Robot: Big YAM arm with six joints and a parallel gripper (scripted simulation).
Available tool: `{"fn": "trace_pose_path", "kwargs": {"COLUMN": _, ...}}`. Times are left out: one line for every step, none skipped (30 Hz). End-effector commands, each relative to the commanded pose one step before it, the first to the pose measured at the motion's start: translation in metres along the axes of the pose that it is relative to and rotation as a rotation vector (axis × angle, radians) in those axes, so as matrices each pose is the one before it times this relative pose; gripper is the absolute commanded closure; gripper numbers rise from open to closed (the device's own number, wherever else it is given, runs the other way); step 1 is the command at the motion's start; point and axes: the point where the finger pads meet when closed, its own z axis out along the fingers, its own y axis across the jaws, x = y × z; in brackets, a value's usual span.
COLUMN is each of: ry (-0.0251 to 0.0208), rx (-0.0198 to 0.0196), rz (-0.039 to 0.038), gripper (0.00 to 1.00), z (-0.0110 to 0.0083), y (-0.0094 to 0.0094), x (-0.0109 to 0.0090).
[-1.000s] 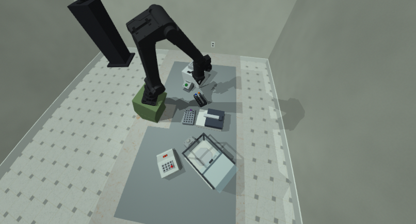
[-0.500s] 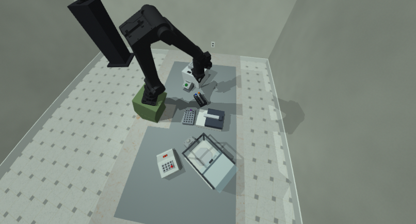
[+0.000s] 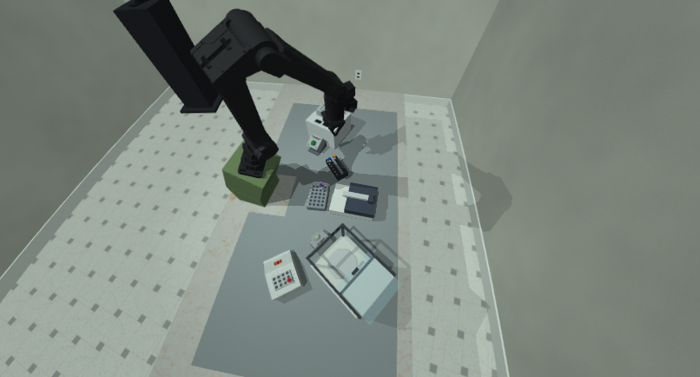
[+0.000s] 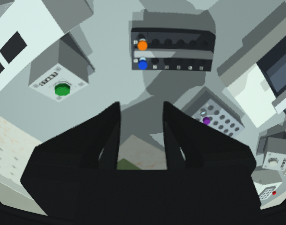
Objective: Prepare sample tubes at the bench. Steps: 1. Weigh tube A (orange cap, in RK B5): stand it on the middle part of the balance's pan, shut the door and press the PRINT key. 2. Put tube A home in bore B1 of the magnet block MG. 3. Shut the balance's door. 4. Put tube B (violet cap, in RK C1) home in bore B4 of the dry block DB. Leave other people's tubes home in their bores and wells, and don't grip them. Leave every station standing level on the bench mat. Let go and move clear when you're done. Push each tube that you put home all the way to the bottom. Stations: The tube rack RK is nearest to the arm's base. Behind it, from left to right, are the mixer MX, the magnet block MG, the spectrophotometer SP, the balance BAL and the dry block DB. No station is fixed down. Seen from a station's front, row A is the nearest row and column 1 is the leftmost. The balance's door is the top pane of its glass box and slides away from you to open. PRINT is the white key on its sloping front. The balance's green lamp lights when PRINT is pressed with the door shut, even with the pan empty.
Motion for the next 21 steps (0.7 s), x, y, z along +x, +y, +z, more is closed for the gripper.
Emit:
{"fn": "trace_pose_path", "kwargs": {"ry": -0.04997, "rx": -0.00904, "rz": 0.01437, "gripper": 0.7, "z": -0.02353, "y": 0.00296, "x": -0.02016}}
{"fn": "trace_pose_path", "kwargs": {"ry": 0.0, "rx": 0.0, "rz": 0.0, "gripper": 0.7, "z": 0.0, "y": 0.0, "x": 0.0}}
{"fn": "trace_pose_path", "kwargs": {"ry": 0.0, "rx": 0.0, "rz": 0.0, "gripper": 0.7, "z": 0.0, "y": 0.0, "x": 0.0}}
{"fn": "trace_pose_path", "kwargs": {"ry": 0.01535, "rx": 0.00317, "rz": -0.0063, "gripper": 0.7, "z": 0.00245, "y": -0.0001, "x": 0.00863}}
{"fn": "trace_pose_path", "kwargs": {"ry": -0.01113, "rx": -0.00246, "rz": 0.00463, "gripper": 0.7, "z": -0.00484, "y": 0.00005, "x": -0.00627}}
{"fn": "trace_pose_path", "kwargs": {"ry": -0.00587, "rx": -0.00136, "rz": 0.00247, "gripper": 0.7, "z": -0.00338, "y": 0.00004, "x": -0.00333}}
{"fn": "trace_pose_path", "kwargs": {"ry": -0.00013, "rx": -0.00013, "rz": 0.0001, "gripper": 0.7, "z": -0.00177, "y": 0.00001, "x": -0.00012}}
{"fn": "trace_pose_path", "kwargs": {"ry": -0.00013, "rx": -0.00013, "rz": 0.0001, "gripper": 0.7, "z": -0.00177, "y": 0.00001, "x": -0.00012}}
{"fn": "trace_pose_path", "kwargs": {"ry": -0.00013, "rx": -0.00013, "rz": 0.0001, "gripper": 0.7, "z": -0.00177, "y": 0.00001, "x": -0.00012}}
{"fn": "trace_pose_path", "kwargs": {"ry": -0.00013, "rx": -0.00013, "rz": 0.0001, "gripper": 0.7, "z": -0.00177, "y": 0.00001, "x": -0.00012}}
{"fn": "trace_pose_path", "kwargs": {"ry": -0.00013, "rx": -0.00013, "rz": 0.0001, "gripper": 0.7, "z": -0.00177, "y": 0.00001, "x": -0.00011}}
{"fn": "trace_pose_path", "kwargs": {"ry": -0.00012, "rx": -0.00013, "rz": 0.00009, "gripper": 0.7, "z": -0.00177, "y": 0.00001, "x": -0.00011}}
{"fn": "trace_pose_path", "kwargs": {"ry": -0.00012, "rx": -0.00013, "rz": 0.00009, "gripper": 0.7, "z": -0.00177, "y": 0.00001, "x": -0.00011}}
{"fn": "trace_pose_path", "kwargs": {"ry": -0.00012, "rx": -0.00013, "rz": 0.00009, "gripper": 0.7, "z": -0.00177, "y": 0.00001, "x": -0.00011}}
{"fn": "trace_pose_path", "kwargs": {"ry": -0.00012, "rx": -0.00013, "rz": 0.00009, "gripper": 0.7, "z": -0.00177, "y": 0.00001, "x": -0.00011}}
{"fn": "trace_pose_path", "kwargs": {"ry": -0.00012, "rx": -0.00013, "rz": 0.00009, "gripper": 0.7, "z": -0.00177, "y": 0.00001, "x": -0.00011}}
{"fn": "trace_pose_path", "kwargs": {"ry": -0.00012, "rx": -0.00014, "rz": 0.00009, "gripper": 0.7, "z": -0.00177, "y": 0.00001, "x": -0.00011}}
{"fn": "trace_pose_path", "kwargs": {"ry": -0.00011, "rx": -0.00014, "rz": 0.00009, "gripper": 0.7, "z": -0.00177, "y": 0.00001, "x": -0.00011}}
{"fn": "trace_pose_path", "kwargs": {"ry": 0.0, "rx": 0.0, "rz": 0.0, "gripper": 0.7, "z": 0.0, "y": 0.0, "x": 0.0}}
{"fn": "trace_pose_path", "kwargs": {"ry": 0.0, "rx": 0.0, "rz": 0.0, "gripper": 0.7, "z": 0.0, "y": 0.0, "x": 0.0}}
{"fn": "trace_pose_path", "kwargs": {"ry": 0.01901, "rx": 0.00458, "rz": -0.00802, "gripper": 0.7, "z": 0.00392, "y": -0.00014, "x": 0.01034}}
